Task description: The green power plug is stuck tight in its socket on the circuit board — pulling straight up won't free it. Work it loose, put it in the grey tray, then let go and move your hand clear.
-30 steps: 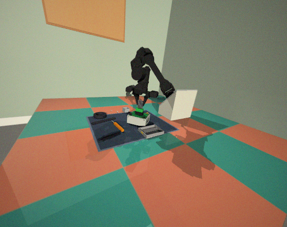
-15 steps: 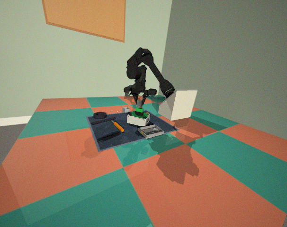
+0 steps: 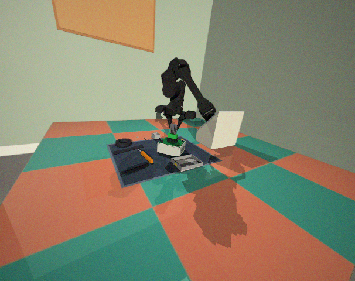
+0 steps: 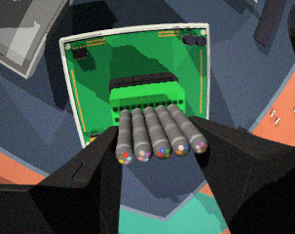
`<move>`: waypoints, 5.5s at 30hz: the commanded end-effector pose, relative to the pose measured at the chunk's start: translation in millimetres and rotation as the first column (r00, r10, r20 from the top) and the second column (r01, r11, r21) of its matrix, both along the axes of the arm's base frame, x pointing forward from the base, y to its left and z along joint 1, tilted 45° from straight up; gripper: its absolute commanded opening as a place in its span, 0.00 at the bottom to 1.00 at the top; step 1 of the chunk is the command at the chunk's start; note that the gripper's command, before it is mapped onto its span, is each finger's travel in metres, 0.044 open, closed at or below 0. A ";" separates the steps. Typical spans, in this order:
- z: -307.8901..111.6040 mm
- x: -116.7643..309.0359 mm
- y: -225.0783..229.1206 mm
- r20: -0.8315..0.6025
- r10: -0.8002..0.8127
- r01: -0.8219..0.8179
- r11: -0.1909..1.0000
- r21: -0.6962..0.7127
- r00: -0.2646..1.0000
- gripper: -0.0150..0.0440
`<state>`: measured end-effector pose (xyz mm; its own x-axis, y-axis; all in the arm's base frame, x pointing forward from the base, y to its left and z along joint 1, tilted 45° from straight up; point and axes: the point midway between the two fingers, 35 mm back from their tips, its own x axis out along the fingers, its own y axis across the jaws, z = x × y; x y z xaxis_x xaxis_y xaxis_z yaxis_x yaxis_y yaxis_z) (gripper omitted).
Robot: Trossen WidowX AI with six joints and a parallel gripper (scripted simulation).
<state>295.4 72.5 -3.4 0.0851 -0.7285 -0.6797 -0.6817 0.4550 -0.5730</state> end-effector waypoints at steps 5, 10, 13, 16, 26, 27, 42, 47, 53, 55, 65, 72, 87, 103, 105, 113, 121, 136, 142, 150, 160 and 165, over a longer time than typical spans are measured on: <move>16.5 9.6 3.6 -0.089 -0.051 0.062 0.989 0.134 0.995 0.25; 15.0 7.0 5.8 -0.065 -0.034 0.041 0.994 0.106 0.997 0.25; 11.5 2.3 9.4 -0.022 -0.001 0.002 0.999 0.050 1.000 0.25; 8.2 -2.9 13.7 0.023 0.038 -0.038 0.999 -0.012 0.999 0.25; 9.8 -2.5 14.5 0.018 0.033 -0.033 0.999 -0.004 0.999 0.25; 11.2 -0.8 13.4 0.003 0.021 -0.021 1.000 0.016 1.000 0.25; 10.5 1.5 9.6 -0.015 0.005 -0.004 0.999 0.040 1.000 0.25; 0.5 2.6 -0.3 -0.015 0.005 -0.004 0.999 0.040 1.000 0.25; 0.5 2.6 -0.3 -0.015 0.005 -0.004 0.999 0.040 1.000 0.52; 0.5 2.6 -0.3 -0.015 0.005 -0.004 0.999 0.040 1.000 0.61; -3.0 3.0 -3.9 -0.015 0.005 -0.004 0.999 0.040 1.000 0.68; -11.1 3.9 -12.0 -0.014 0.005 -0.004 0.999 0.039 1.000 0.68; -11.1 3.9 -12.0 -0.014 0.005 -0.004 0.999 0.039 1.000 0.25; -1.0 0.7 0.9 0.002 0.019 -0.019 1.000 0.017 1.000 0.25; -2.6 -1.2 2.2 0.019 0.034 -0.034 0.999 -0.006 0.999 0.25; 1.7 3.0 0.1 -0.018 0.002 -0.001 0.999 0.046 1.000 0.25; 8.6 10.5 -4.4 -0.089 -0.051 0.063 0.989 0.135 0.995 0.25; -2.7 -5.8 8.5 0.053 0.067 -0.064 0.996 -0.058 0.996 0.25; 4.0 1.8 3.7 -0.011 0.008 -0.008 0.999 0.036 1.000 0.25; 12.4 10.2 -0.8 -0.090 -0.052 0.064 0.989 0.136 0.995 0.25; 3.7 -3.2 10.3 0.029 0.043 -0.043 0.999 -0.020 0.999 0.25; 1.2 -6.4 12.6 0.054 0.069 -0.065 0.996 -0.060 0.996 0.25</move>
